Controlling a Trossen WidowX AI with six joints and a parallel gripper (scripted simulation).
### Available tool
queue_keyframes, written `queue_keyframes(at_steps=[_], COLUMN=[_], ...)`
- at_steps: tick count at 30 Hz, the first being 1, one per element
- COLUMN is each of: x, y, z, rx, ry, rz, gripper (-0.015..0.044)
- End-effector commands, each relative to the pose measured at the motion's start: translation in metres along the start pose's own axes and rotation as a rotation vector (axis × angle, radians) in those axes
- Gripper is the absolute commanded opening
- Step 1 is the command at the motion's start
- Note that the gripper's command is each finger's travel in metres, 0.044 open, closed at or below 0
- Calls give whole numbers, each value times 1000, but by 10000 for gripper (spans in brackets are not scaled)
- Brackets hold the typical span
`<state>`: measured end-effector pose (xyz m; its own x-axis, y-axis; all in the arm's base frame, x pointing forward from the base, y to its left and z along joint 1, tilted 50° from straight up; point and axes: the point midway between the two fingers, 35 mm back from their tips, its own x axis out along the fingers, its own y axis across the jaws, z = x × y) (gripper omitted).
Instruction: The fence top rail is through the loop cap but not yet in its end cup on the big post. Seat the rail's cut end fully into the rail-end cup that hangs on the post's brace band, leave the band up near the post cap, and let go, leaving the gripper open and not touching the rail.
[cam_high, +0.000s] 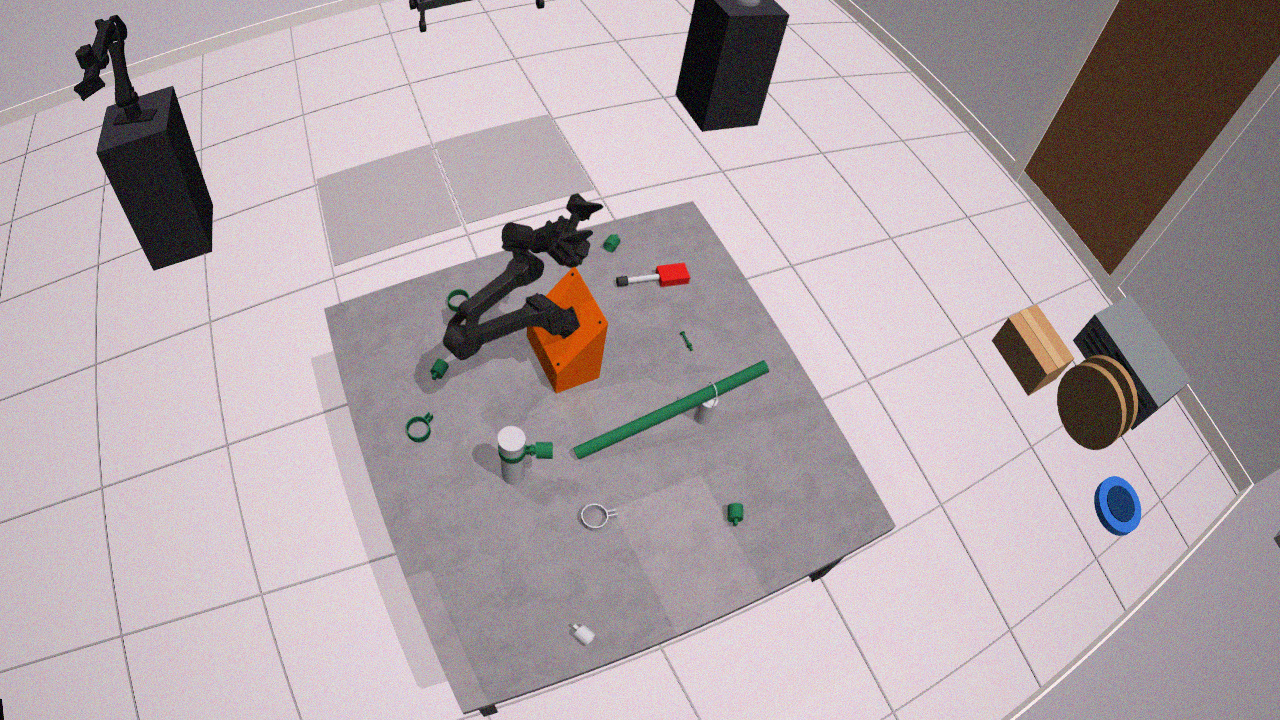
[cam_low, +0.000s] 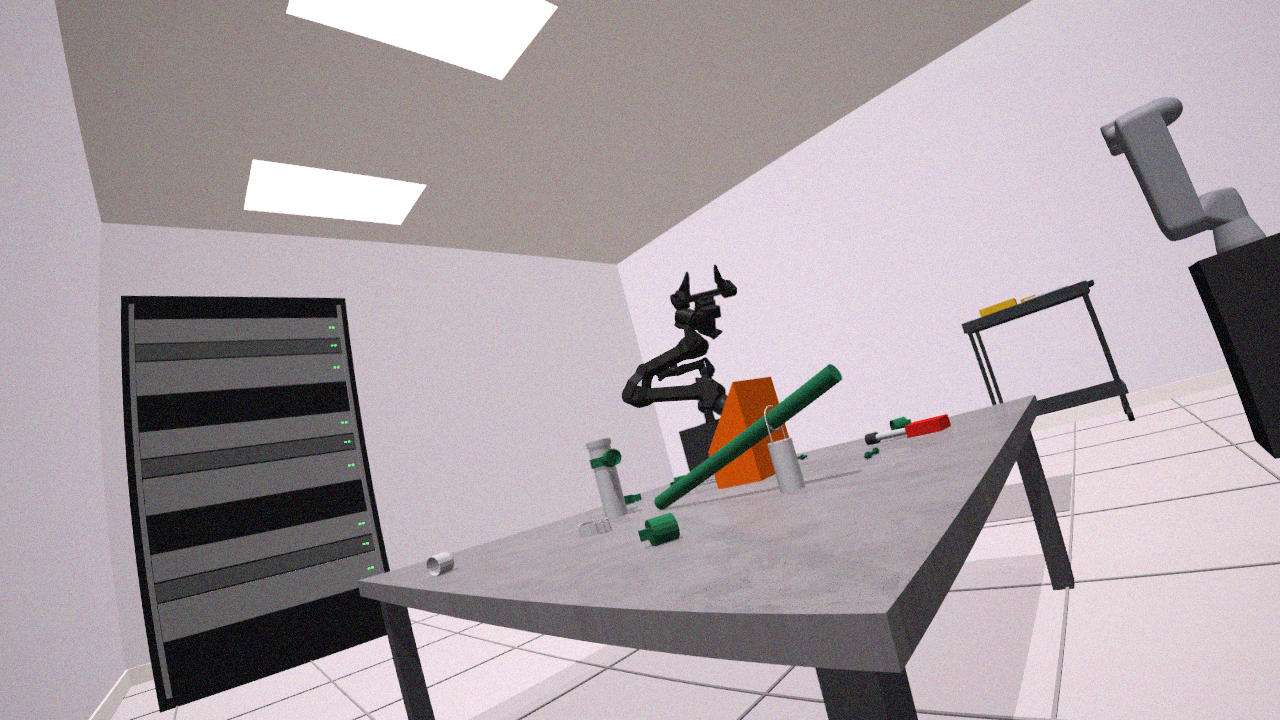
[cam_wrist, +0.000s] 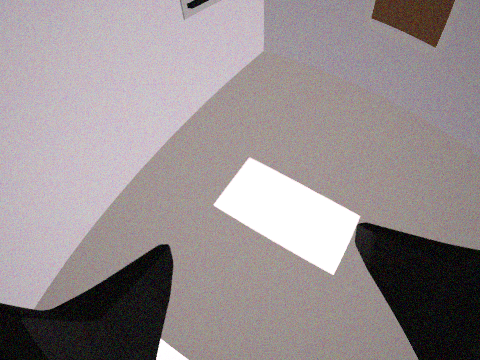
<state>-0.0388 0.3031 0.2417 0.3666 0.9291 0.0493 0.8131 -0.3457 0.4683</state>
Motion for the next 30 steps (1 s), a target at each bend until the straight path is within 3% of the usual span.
queue_keyframes(at_steps=[1,8,17,23,27,30], x=[2,46,45,8,-31,-64], y=[1,44,121,176,209,229], z=[2,89,190,253,284,299], rx=[-21,-784,-1419,-1718,-1804,-1784], ry=[-10,-442,-999,-1357,-1490,-1485], rz=[4,38,-254,-769,-1284,-1728], gripper=[426,440,440,440,440,440])
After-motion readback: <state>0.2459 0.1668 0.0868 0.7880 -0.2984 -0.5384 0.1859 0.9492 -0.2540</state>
